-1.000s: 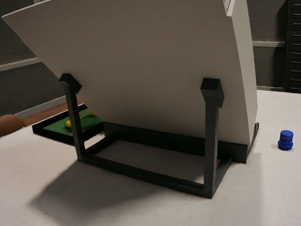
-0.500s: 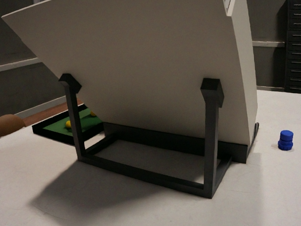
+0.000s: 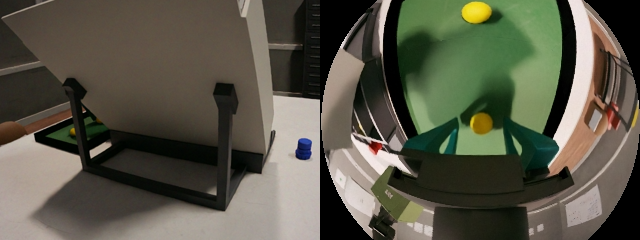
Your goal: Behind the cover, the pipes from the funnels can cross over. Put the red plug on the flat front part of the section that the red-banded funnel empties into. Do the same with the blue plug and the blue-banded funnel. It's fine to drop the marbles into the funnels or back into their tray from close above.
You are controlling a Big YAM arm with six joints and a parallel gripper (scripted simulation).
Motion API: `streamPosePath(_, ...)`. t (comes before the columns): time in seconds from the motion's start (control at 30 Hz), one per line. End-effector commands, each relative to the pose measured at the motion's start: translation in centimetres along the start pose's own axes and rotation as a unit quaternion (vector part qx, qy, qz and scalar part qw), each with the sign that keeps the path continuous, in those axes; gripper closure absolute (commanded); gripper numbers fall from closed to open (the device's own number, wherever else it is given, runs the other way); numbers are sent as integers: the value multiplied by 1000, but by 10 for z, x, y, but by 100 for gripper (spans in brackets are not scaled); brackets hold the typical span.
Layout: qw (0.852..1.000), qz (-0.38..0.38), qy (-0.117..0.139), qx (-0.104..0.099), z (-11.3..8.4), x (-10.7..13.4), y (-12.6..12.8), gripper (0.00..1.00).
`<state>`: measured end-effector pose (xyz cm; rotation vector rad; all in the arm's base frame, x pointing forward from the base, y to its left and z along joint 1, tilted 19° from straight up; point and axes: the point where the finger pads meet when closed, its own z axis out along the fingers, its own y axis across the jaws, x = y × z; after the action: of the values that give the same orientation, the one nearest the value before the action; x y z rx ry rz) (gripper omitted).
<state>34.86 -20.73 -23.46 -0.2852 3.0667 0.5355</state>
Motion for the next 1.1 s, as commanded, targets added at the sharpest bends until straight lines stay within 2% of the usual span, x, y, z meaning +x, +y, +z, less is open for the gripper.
streamPosePath(0.0, 1000, -10, -19, 21, -13, -23, -13, 44)
streamPosePath(0.97, 1000, -9, -16, 18, -10, -20, -11, 44)
streamPosePath(1.0, 1000, -9, -16, 18, -10, -20, -11, 100)
streamPosePath(1.07, 1000, -9, -16, 18, -10, -20, -11, 100)
